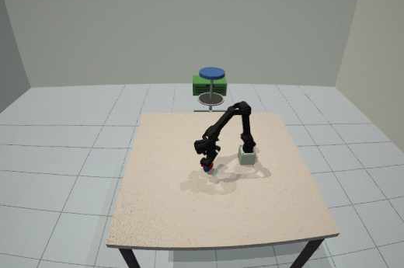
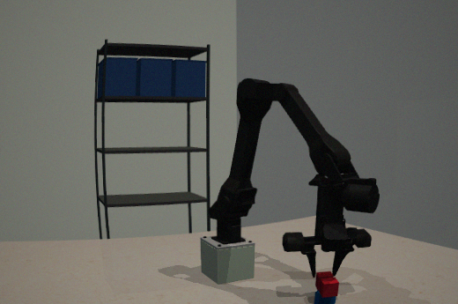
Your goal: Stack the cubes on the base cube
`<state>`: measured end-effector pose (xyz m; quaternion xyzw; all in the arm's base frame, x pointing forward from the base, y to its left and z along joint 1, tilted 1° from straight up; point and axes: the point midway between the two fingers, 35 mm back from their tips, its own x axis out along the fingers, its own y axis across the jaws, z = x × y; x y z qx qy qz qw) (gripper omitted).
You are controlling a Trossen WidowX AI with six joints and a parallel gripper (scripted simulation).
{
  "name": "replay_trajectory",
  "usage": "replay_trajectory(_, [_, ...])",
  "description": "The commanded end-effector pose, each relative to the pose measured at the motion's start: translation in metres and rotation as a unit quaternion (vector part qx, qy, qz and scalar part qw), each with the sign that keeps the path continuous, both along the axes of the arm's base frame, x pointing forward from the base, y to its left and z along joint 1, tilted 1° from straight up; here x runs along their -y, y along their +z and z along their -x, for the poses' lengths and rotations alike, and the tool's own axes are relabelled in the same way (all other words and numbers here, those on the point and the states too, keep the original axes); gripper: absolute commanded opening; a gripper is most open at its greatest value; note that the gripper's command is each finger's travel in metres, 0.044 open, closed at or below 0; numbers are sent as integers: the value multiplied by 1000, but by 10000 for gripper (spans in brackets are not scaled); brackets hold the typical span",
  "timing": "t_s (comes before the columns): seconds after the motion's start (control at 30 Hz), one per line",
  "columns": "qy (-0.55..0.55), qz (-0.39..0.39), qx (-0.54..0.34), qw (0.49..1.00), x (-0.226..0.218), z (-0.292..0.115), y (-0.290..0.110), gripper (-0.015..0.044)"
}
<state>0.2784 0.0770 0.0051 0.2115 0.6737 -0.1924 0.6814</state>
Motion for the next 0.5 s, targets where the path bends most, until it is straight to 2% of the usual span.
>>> replay_trajectory(0.0, [0,-2,7,1000,0,-2,8,205])
replay_trajectory(0.47, [0,-2,7,1000,0,-2,22,205])
